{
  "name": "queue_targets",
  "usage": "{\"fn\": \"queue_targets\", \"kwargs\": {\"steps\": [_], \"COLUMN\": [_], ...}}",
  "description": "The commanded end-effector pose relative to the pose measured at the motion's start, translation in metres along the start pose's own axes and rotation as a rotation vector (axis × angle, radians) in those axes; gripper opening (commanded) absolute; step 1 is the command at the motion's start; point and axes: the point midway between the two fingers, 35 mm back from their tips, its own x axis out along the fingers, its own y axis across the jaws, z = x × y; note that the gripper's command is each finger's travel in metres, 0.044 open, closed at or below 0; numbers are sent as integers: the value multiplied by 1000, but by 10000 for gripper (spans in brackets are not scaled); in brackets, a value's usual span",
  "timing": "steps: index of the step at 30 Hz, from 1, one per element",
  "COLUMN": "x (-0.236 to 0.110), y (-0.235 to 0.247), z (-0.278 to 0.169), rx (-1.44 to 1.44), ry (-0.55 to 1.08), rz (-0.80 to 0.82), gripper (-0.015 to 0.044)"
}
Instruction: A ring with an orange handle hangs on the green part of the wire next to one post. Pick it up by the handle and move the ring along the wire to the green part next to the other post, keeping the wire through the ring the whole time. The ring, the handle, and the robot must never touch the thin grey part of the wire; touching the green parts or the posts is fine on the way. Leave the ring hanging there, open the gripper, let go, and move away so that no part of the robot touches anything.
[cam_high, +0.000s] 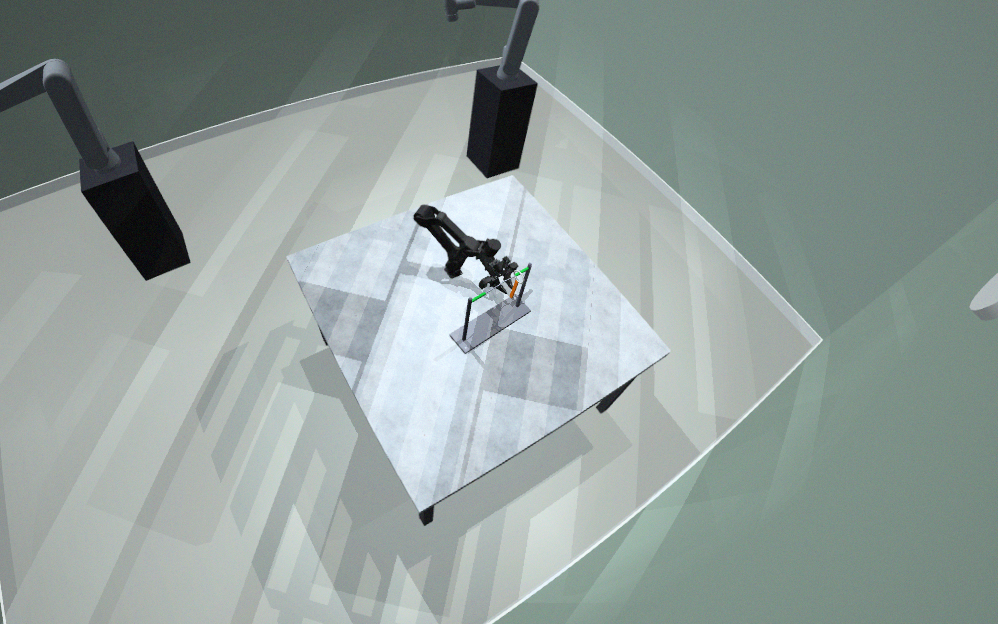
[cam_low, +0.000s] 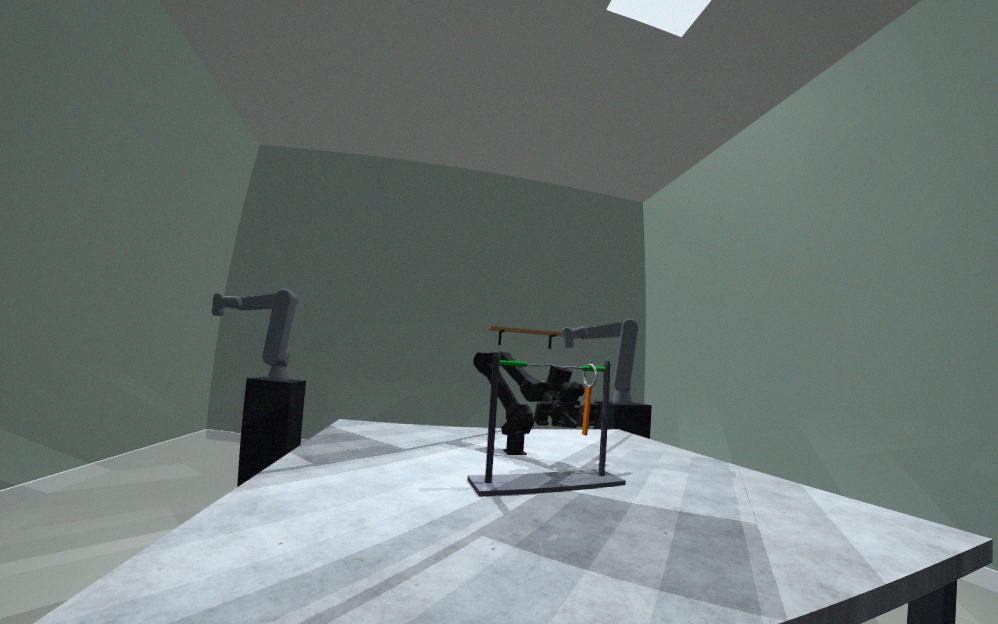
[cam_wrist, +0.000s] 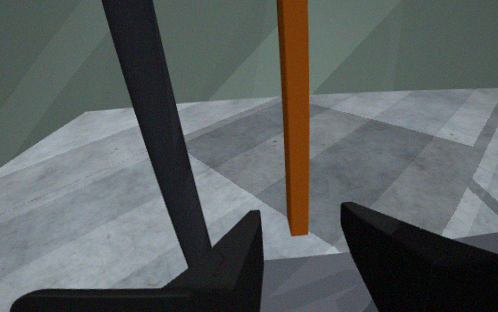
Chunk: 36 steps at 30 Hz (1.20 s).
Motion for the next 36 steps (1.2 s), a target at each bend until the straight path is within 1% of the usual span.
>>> {"fn": "queue_targets", "kwargs": {"steps": [1,7,26,28,34,36], "x": [-7,-17,-17,-21,-58,-61], "y": [-1,-2,-2,-1,-4,-5], "z": [-2,-3,-3,-3,-3,-4], "rx": [3,4,4,1,0,-1], "ry": [3,3,3,2,2,0], "rz": [-1,-2,-2,1,2,2], "gripper": [160,160,160,212,370,423]}}
